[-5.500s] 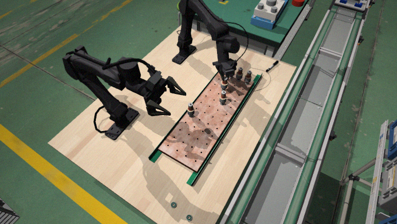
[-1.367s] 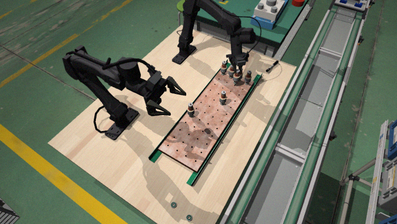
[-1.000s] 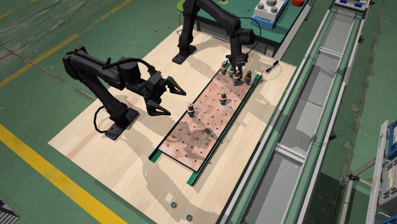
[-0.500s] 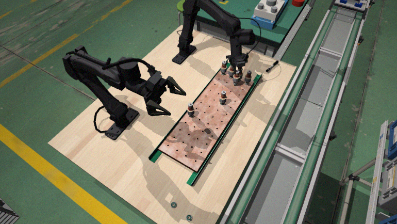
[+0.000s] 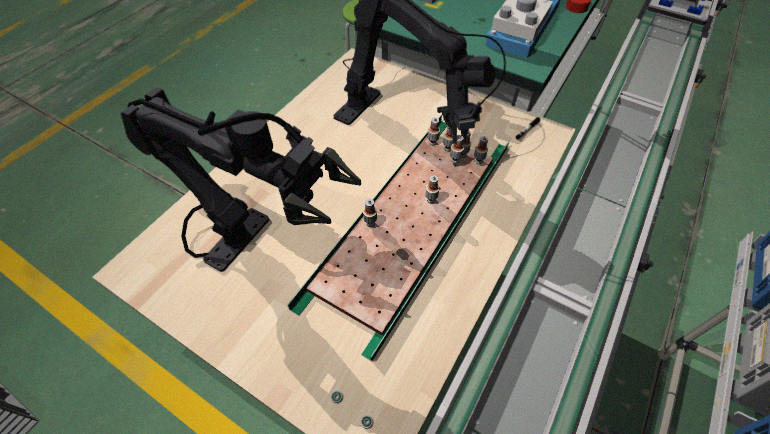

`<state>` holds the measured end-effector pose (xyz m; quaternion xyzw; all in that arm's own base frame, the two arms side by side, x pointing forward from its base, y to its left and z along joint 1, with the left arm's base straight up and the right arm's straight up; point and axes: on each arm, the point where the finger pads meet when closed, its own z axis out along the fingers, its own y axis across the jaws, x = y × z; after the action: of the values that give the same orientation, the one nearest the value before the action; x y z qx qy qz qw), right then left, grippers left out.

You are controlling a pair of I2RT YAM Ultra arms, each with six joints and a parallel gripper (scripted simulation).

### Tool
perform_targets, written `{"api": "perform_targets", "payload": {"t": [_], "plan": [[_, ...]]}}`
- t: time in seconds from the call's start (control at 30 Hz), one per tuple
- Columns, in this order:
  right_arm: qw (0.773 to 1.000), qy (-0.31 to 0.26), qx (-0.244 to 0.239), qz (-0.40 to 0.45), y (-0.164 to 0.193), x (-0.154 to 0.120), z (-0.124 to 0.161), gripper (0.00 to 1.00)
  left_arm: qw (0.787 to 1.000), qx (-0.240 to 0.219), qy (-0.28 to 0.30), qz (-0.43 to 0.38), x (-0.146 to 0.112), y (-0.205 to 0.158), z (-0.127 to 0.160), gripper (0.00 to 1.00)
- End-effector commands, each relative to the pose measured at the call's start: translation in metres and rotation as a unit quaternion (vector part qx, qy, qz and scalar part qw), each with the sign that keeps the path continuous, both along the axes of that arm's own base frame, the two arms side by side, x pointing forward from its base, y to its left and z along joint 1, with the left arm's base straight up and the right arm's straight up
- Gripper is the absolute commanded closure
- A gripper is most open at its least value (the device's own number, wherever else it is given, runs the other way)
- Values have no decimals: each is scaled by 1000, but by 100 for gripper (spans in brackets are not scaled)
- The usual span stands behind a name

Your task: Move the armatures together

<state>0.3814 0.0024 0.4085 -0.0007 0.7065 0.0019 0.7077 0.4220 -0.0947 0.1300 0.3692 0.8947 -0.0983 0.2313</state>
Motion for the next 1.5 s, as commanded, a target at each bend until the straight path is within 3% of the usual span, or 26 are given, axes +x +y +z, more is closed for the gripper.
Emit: {"api": "perform_targets", "payload": {"t": [0.0,0.5,1.47], "plan": [[1000,-25,5,-6,-2,-8,25,0,998,-18,-65,-11,16,-12,50,99],[1000,-25,5,-6,-2,-8,25,0,998,-20,-66,-11,25,-15,45,99],[1000,-25,5,-6,-2,-8,25,0,997,-19,-71,-10,20,-11,46,99]]}}
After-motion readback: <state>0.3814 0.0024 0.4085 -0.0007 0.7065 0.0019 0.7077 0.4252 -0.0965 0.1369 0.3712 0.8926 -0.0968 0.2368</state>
